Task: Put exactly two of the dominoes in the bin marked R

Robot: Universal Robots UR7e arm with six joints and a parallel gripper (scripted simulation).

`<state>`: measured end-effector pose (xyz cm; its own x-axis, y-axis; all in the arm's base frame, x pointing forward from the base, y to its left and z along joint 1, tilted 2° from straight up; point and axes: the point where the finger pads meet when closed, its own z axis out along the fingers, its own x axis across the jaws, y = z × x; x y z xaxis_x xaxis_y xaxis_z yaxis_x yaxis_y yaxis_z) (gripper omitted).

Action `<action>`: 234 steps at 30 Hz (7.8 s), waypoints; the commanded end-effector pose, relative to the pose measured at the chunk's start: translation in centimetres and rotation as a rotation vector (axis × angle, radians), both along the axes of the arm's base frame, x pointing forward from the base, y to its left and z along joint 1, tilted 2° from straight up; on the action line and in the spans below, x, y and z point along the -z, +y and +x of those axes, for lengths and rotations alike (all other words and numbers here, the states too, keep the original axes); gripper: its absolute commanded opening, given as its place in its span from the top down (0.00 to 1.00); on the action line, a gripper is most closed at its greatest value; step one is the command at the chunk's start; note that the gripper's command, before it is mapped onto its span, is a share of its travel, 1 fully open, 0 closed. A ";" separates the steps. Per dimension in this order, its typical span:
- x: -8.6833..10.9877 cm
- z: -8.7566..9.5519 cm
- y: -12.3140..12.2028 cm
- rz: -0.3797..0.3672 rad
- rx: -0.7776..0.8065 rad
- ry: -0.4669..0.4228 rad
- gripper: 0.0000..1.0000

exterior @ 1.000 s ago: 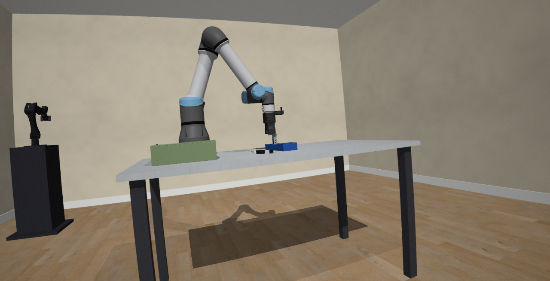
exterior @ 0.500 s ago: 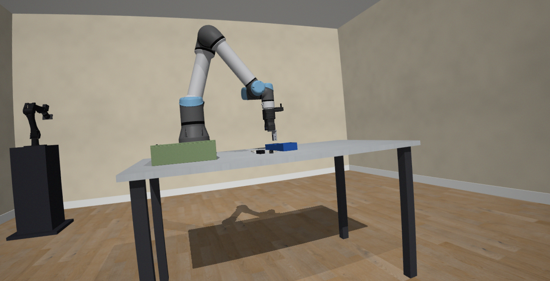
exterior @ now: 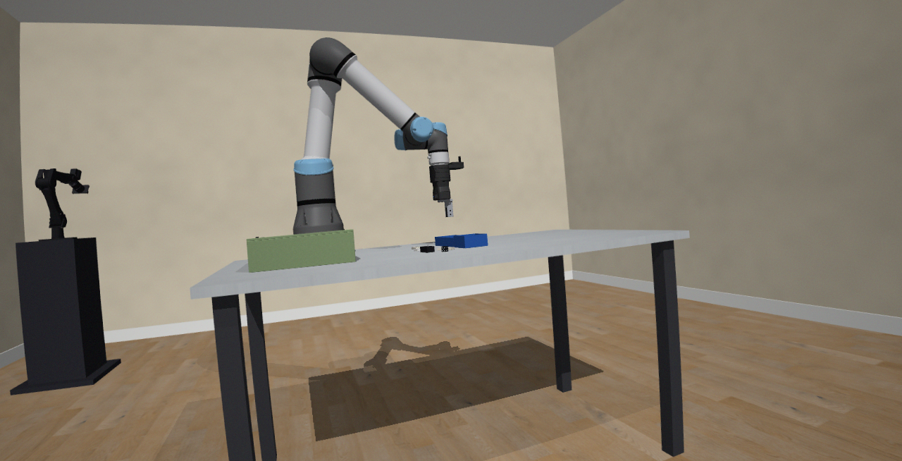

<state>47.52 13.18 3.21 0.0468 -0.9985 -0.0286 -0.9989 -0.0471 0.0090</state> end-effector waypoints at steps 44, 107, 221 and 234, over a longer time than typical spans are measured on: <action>0.5 -11.3 -3.3 -0.004 0.672 0.032 0.21; 3.3 -14.4 -4.2 -0.016 1.566 0.044 0.21; 4.0 -14.4 -4.1 -0.016 1.566 0.044 0.51; 4.1 -11.0 -5.3 -0.016 1.566 0.044 0.51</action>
<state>34.45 8.57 -0.84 -0.9986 -0.0513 0.0100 -0.0510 0.9983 0.0288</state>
